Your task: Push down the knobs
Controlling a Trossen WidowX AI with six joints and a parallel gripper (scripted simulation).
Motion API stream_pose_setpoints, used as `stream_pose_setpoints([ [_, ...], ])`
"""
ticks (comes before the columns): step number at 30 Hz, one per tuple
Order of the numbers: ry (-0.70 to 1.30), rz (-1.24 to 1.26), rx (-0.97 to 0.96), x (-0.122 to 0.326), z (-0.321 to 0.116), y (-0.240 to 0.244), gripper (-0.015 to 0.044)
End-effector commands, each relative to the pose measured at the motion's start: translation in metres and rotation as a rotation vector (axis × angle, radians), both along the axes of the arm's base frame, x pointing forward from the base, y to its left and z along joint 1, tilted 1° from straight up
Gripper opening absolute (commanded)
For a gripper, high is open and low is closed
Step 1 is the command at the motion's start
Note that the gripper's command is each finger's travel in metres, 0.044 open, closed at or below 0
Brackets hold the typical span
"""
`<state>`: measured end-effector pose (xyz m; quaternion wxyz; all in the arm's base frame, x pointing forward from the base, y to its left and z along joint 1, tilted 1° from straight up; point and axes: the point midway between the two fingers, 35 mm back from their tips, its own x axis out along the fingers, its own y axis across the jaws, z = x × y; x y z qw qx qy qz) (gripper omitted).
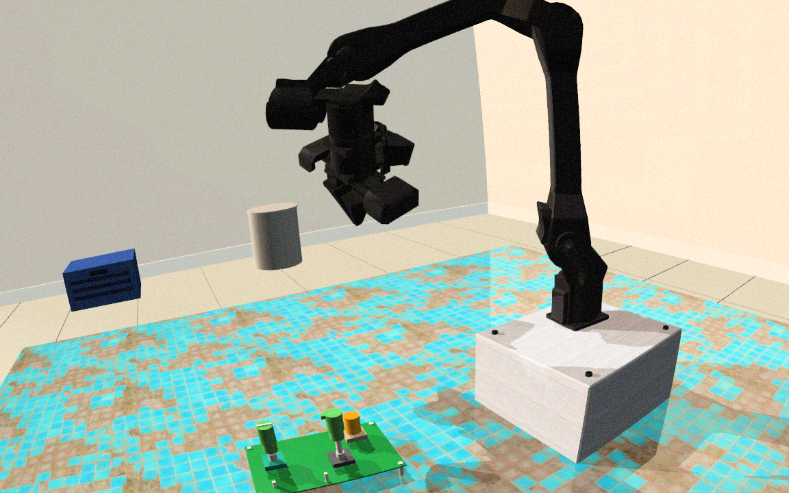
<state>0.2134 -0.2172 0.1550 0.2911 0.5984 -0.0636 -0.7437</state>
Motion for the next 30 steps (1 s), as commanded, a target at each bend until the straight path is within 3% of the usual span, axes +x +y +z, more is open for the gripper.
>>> stream_pose_setpoints([
  [1, -0.027, 0.118, 0.092, 0.038, -0.015, 0.033, 0.0],
  [10, -0.009, 0.349, 0.215, 0.082, -0.038, 0.098, 0.0],
  [22, 0.019, 0.622, 0.515, 0.123, -0.076, 0.243, 0.0],
  [30, 0.024, 0.636, 0.532, 0.123, -0.088, 0.251, 0.0],
])
